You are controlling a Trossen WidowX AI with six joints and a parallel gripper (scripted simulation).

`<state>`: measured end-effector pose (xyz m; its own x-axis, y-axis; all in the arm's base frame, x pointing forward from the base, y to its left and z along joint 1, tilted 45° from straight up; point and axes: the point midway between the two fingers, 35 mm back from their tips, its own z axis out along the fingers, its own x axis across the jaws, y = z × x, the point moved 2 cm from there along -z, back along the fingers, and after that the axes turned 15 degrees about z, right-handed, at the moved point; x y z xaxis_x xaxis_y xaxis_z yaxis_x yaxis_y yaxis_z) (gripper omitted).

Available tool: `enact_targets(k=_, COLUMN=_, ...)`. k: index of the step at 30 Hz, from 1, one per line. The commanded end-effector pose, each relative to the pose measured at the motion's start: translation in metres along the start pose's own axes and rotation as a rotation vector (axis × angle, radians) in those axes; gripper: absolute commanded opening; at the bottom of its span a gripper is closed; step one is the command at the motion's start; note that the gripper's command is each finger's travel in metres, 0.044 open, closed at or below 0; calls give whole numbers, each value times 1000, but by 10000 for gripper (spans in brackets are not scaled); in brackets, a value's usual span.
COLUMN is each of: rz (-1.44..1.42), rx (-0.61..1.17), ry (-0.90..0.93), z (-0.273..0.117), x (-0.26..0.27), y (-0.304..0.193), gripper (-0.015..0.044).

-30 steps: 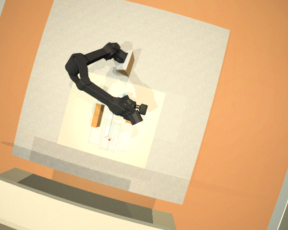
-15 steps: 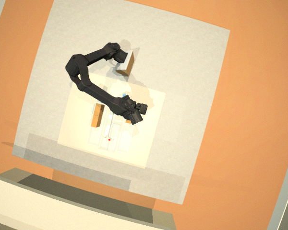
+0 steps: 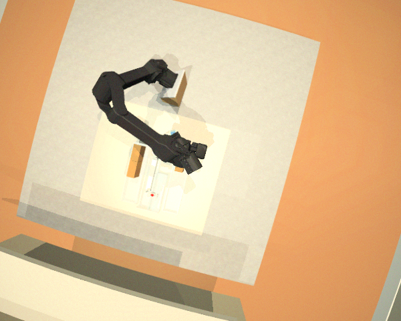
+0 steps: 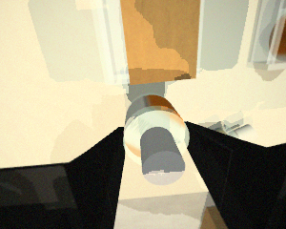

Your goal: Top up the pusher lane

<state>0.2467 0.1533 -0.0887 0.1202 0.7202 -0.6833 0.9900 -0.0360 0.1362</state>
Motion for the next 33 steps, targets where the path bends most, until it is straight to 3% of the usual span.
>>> enact_targets(k=1, rz=11, rx=-13, ry=19, z=-33, x=2, y=3, gripper=0)
enact_targets(k=7, rz=9, rx=-24, ry=14, z=-73, x=-2, y=1, gripper=0)
enact_targets(k=12, rz=9, rx=-25, ry=13, z=-78, x=-3, y=1, gripper=0)
enact_targets(k=33, rz=-23, rx=-28, ry=5, z=-29, x=-117, y=42, gripper=0)
